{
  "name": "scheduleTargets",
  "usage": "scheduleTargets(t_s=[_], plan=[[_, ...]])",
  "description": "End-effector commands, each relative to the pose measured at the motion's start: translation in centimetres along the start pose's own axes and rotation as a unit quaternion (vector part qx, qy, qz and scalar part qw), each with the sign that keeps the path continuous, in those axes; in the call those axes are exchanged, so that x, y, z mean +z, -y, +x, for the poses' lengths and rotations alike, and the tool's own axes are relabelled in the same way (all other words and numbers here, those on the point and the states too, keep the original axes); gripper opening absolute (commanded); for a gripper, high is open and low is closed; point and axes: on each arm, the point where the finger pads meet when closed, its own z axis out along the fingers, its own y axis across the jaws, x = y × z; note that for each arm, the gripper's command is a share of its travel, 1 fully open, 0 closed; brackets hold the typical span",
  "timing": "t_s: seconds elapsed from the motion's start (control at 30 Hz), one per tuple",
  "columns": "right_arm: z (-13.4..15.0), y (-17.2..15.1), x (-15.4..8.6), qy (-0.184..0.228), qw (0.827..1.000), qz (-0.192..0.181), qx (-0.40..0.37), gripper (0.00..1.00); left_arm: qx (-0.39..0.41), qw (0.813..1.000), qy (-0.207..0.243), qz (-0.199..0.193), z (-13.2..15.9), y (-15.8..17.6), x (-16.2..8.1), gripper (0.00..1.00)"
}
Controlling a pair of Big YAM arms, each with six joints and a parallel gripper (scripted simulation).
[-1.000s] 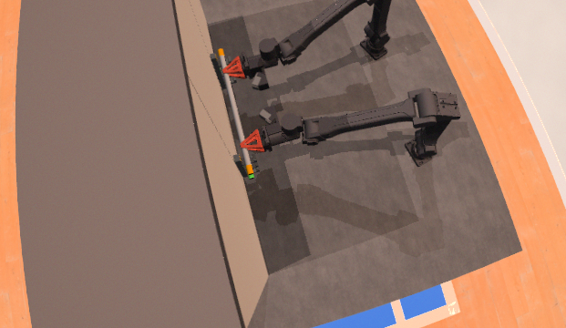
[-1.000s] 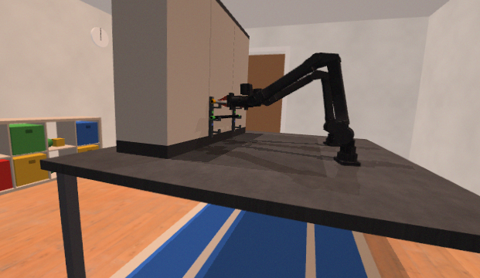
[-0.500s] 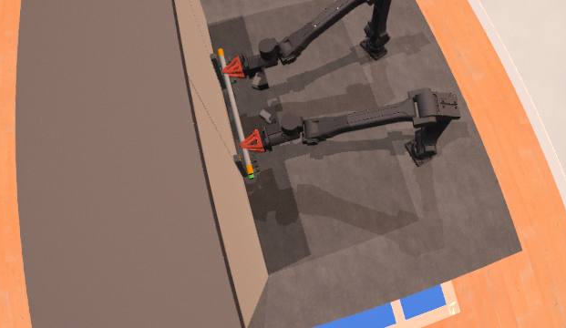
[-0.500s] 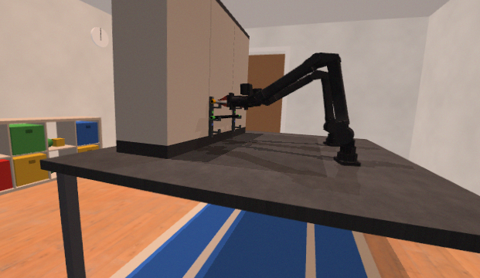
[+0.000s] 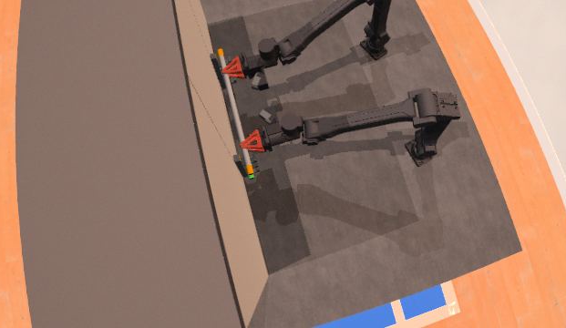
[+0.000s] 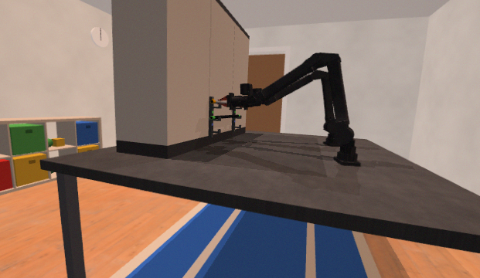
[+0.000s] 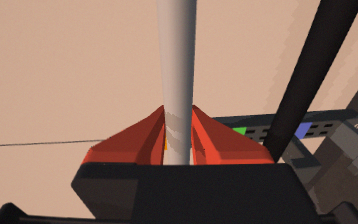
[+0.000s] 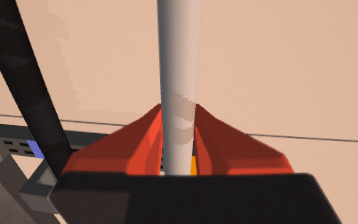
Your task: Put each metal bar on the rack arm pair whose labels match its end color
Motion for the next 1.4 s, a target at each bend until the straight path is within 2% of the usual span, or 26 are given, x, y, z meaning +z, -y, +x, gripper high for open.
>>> scheduleTargets(t_s=[0.0, 1.37], plan=[[0.61, 8.08, 0.32, -0.004, 0.998, 0.061, 0.006, 0.0, -0.009, 0.997, -0.004, -0.071, 0.41, -8.97, 0.68, 0.0], [0.62, 9.07, 0.02, -0.004, 0.998, 0.061, 0.006, 0.0, -0.009, 0.997, -0.004, -0.071, 0.38, -9.53, 0.15, 0.0]])
